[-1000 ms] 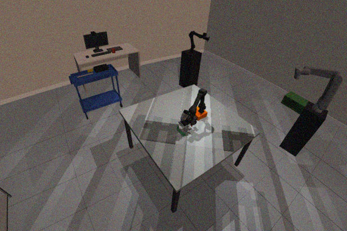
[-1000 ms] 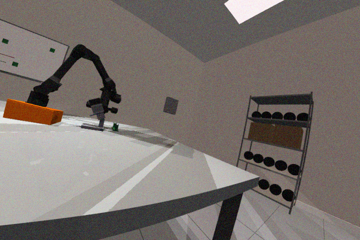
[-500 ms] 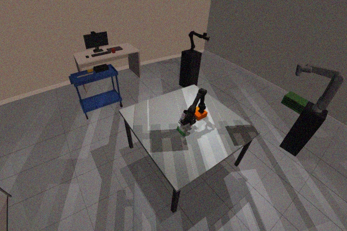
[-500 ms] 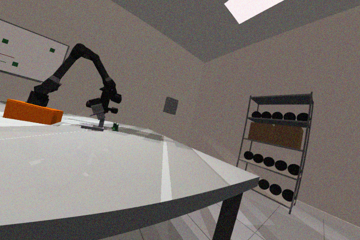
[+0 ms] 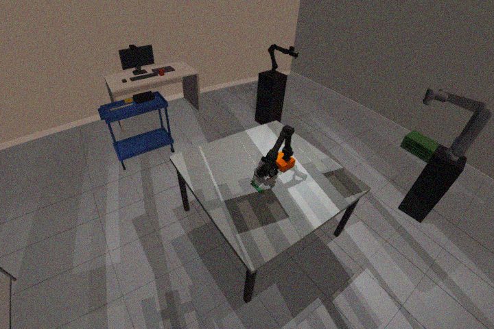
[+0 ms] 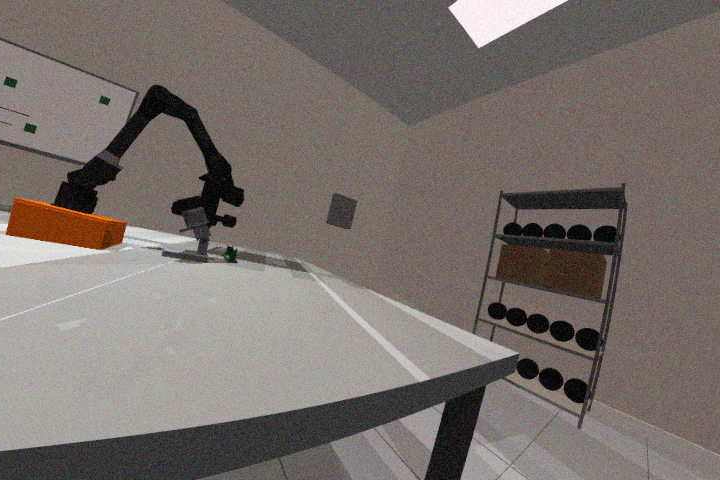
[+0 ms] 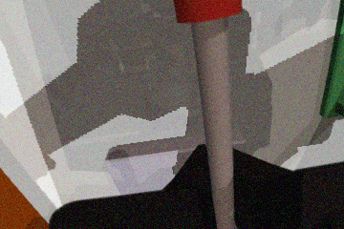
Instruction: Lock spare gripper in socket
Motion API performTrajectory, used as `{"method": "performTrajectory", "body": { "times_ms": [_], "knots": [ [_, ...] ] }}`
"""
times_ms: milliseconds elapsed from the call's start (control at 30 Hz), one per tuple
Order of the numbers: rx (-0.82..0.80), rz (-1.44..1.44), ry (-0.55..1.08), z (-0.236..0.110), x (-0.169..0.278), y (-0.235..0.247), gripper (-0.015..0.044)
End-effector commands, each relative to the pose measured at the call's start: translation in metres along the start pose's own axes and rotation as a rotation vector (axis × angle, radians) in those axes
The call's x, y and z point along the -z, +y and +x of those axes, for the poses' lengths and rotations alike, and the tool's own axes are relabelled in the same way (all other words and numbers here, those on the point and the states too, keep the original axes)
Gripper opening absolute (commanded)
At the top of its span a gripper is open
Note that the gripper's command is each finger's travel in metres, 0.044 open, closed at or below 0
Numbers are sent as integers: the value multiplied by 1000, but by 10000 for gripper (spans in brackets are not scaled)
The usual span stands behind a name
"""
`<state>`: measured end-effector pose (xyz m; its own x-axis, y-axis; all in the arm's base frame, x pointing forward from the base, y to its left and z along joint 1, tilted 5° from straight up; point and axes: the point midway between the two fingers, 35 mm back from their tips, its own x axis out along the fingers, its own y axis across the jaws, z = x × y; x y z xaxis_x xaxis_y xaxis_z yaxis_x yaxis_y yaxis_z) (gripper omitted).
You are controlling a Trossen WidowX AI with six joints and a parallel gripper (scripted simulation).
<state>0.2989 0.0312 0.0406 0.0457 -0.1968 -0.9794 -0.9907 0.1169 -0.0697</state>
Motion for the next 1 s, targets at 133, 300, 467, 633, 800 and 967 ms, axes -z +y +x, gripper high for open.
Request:
{"method": "performTrajectory", "body": {
  "times_ms": [133,300,467,633,800,967],
  "knots": [
    [1,-4,-3,1,6,0,0],
    [1,-4,-3,2,9,0,0],
    [0,-4,-3,3,13,0,0],
    [0,-4,-3,5,17,0,0],
    [0,-5,-3,6,21,0,0],
    [-2,0,1,6,21,0,79]
  ]
}}
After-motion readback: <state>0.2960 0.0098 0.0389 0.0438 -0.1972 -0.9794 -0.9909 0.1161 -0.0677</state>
